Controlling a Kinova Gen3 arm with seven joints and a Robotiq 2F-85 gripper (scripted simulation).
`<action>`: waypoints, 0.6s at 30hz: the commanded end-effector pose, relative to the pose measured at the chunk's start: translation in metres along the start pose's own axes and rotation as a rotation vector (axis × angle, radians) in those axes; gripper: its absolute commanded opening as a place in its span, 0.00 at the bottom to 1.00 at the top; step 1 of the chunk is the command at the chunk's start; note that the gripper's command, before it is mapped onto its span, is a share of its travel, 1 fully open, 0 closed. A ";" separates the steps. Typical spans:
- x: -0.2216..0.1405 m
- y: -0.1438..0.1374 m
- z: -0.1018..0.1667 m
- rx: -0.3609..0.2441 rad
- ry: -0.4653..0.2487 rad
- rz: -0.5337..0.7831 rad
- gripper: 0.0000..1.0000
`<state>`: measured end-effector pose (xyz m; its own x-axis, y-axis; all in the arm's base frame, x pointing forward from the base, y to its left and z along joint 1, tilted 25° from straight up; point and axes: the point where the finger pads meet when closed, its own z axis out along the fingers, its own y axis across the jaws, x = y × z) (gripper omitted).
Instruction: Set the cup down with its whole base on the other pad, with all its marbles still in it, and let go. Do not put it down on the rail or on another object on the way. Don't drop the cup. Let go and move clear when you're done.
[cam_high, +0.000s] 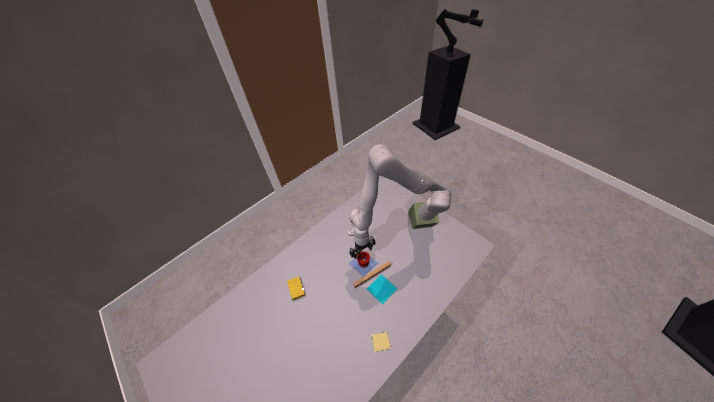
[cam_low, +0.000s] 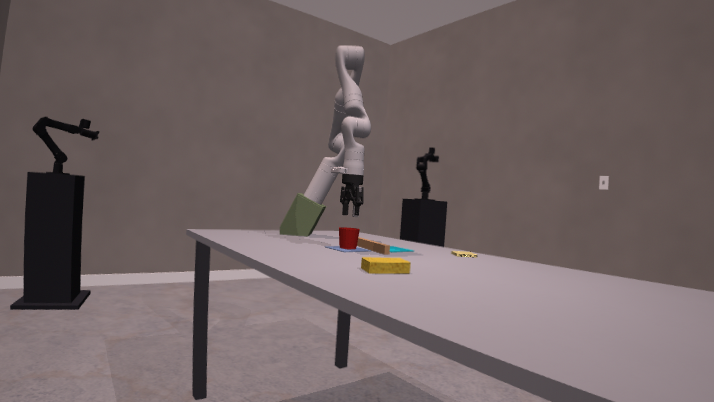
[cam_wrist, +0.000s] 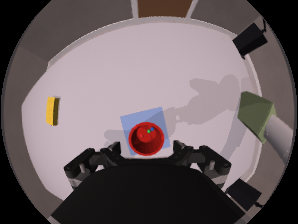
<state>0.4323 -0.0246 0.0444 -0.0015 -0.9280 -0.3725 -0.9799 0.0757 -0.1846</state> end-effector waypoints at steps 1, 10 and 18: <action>0.000 0.000 0.000 0.001 0.001 0.000 1.00; 0.000 0.000 0.001 0.002 0.001 0.000 1.00; 0.000 -0.001 0.016 0.002 0.002 0.000 1.00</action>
<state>0.4364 -0.0247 0.0353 -0.0069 -0.9301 -0.3673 -0.9779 0.0830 -0.1917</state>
